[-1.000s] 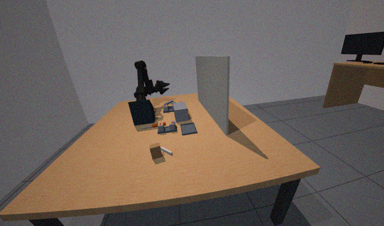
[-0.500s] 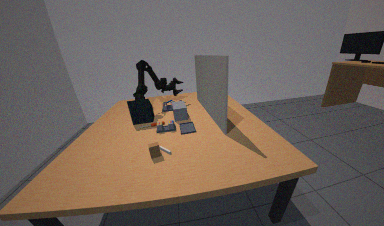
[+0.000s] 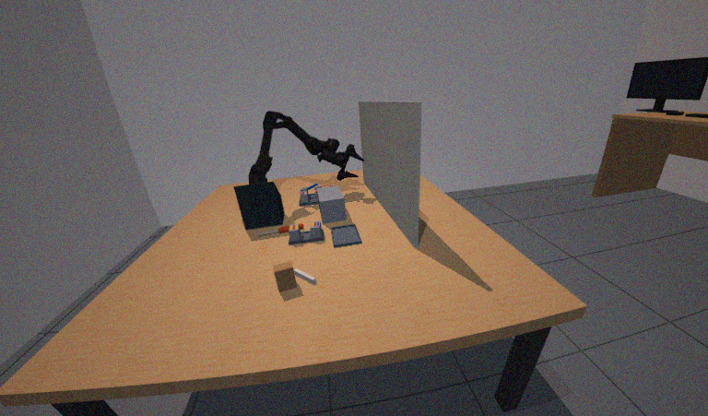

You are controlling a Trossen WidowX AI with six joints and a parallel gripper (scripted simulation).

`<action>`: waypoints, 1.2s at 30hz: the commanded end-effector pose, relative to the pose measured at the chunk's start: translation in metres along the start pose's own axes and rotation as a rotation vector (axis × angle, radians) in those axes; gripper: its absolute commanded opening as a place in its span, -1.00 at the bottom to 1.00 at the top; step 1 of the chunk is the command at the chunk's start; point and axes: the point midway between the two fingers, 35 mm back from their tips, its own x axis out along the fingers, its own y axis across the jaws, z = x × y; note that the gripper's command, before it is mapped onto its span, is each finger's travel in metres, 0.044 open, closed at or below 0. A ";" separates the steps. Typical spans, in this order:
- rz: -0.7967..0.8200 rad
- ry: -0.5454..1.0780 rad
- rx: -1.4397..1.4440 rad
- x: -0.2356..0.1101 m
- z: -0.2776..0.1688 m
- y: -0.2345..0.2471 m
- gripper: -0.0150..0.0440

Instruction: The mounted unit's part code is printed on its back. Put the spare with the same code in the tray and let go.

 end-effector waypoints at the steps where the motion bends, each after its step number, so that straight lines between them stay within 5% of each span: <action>1: 0.198 0.246 0.057 0.030 -0.066 -0.016 1.00; 9: 0.502 0.514 0.261 0.031 -0.142 -0.039 1.00; 22: 0.928 0.715 0.908 -0.023 -0.203 -0.089 1.00; 36: 0.962 0.716 0.993 -0.029 -0.206 -0.097 1.00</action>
